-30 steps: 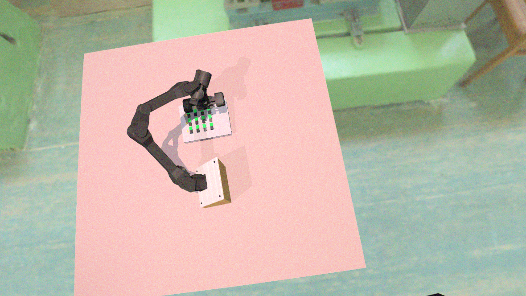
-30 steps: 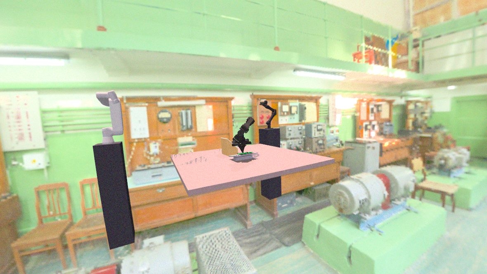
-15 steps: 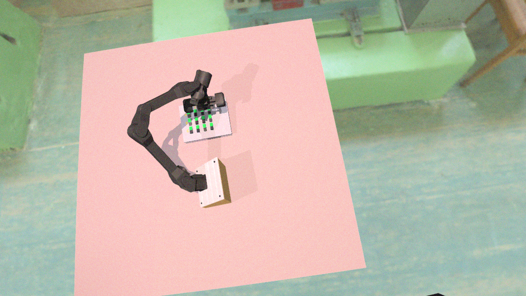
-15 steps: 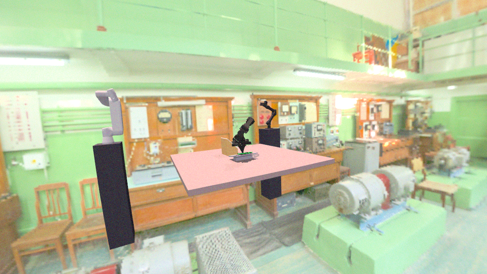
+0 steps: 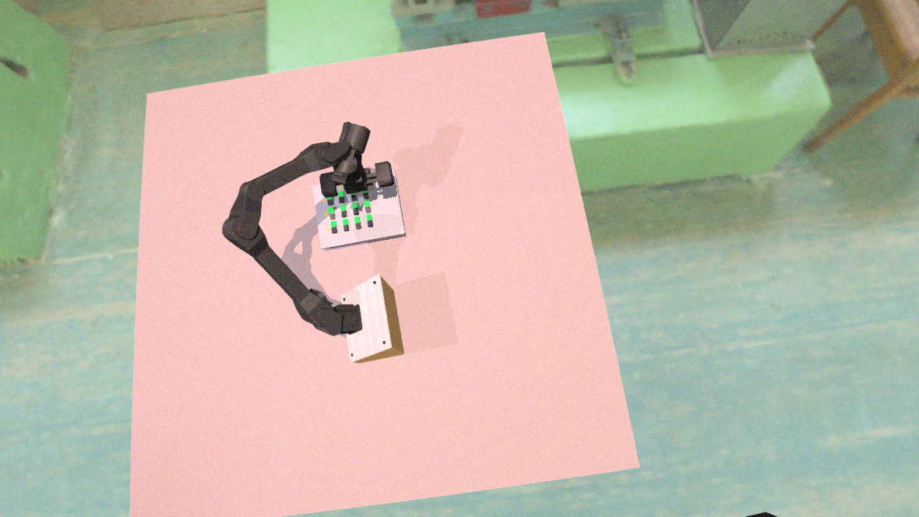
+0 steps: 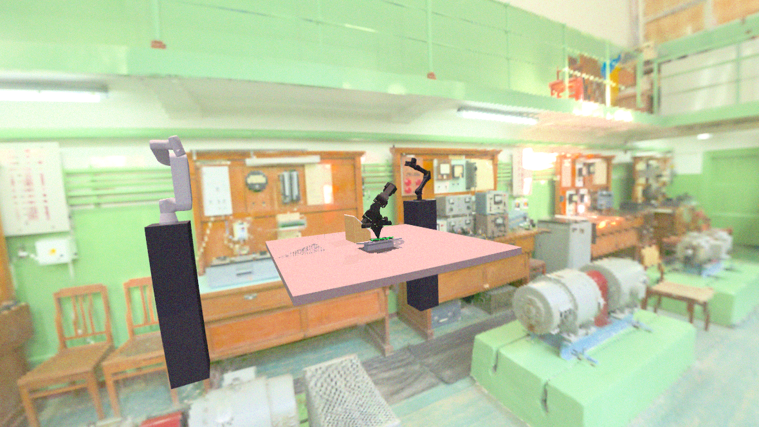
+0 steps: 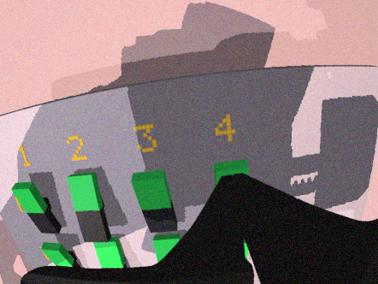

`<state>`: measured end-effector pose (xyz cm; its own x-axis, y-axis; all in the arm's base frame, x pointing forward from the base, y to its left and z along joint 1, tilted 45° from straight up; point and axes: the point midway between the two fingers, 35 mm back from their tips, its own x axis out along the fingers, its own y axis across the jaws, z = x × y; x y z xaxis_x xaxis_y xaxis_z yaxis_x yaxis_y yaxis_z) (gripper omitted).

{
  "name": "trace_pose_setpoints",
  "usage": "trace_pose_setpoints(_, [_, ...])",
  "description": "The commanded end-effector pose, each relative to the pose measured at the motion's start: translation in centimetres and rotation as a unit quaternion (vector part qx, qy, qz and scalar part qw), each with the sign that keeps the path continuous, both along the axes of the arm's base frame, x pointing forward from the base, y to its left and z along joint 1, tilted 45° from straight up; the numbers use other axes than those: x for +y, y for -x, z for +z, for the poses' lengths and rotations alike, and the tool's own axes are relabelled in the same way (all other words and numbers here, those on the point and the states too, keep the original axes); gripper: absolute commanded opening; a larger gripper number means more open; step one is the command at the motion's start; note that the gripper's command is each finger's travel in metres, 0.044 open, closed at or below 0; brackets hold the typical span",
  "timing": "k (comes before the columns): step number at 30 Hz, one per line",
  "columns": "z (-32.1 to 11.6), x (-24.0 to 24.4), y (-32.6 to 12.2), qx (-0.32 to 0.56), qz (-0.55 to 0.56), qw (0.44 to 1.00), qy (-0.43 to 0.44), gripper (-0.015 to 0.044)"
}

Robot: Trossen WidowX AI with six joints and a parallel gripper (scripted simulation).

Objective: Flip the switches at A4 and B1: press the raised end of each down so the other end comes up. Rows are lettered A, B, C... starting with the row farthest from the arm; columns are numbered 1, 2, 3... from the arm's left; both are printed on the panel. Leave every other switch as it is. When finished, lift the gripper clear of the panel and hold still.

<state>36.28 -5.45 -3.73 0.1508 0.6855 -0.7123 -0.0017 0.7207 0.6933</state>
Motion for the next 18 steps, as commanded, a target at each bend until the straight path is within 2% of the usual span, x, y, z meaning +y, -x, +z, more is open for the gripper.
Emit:
trace_pose_setpoints(1, [-0.23, 0.11, 0.04, 0.003, -0.001, 1.0, -0.003, 0.0])
trace_pose_setpoints(18, [-0.39, 0.27, 0.01, 0.003, -0.001, 1.0, -0.003, 0.0])
